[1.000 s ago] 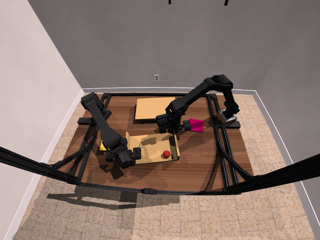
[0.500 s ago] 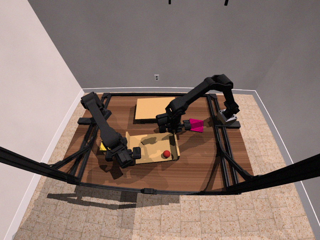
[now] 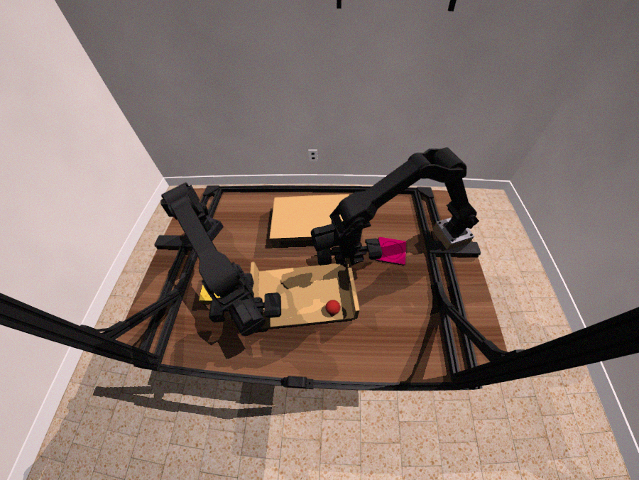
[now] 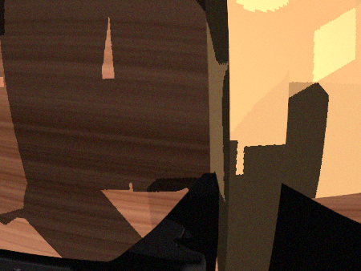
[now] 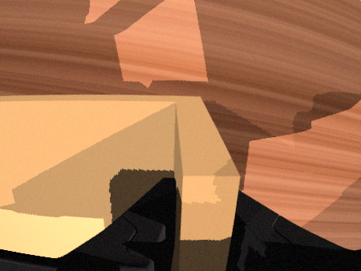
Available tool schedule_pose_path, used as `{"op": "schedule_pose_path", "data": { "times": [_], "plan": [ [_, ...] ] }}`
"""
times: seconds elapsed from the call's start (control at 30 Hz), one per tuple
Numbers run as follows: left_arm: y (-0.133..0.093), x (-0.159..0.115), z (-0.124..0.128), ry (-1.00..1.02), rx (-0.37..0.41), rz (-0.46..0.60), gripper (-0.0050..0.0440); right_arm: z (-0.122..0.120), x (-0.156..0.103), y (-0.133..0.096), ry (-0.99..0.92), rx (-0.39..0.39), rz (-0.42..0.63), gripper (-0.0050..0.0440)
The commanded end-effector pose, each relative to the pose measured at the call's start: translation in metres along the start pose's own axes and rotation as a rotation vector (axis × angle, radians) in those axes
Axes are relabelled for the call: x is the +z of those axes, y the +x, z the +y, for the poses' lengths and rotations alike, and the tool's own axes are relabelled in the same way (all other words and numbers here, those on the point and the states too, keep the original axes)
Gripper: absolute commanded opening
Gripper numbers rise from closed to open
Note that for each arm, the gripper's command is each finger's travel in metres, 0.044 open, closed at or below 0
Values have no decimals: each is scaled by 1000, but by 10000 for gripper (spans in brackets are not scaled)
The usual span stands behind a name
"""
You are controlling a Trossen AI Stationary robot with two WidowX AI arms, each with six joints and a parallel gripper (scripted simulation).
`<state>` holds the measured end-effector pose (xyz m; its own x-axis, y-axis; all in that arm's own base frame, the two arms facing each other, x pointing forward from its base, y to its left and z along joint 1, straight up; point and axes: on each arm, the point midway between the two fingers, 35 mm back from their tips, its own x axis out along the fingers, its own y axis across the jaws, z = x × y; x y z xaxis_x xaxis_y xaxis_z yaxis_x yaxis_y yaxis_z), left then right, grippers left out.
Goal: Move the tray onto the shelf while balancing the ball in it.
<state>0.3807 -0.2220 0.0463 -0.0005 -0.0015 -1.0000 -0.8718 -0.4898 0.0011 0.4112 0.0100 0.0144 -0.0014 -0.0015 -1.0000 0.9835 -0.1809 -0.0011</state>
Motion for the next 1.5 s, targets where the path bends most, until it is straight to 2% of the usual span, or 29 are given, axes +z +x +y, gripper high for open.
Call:
{"op": "schedule_pose_path", "data": {
  "times": [0.0,1.47],
  "plan": [
    [-5,-1,0,0,0,7,20,0,-2,-4,-1,2,10,20],
    [-22,-1,0,0,0,12,20,0,-2,-19,-1,2,15,20]
  ]
}}
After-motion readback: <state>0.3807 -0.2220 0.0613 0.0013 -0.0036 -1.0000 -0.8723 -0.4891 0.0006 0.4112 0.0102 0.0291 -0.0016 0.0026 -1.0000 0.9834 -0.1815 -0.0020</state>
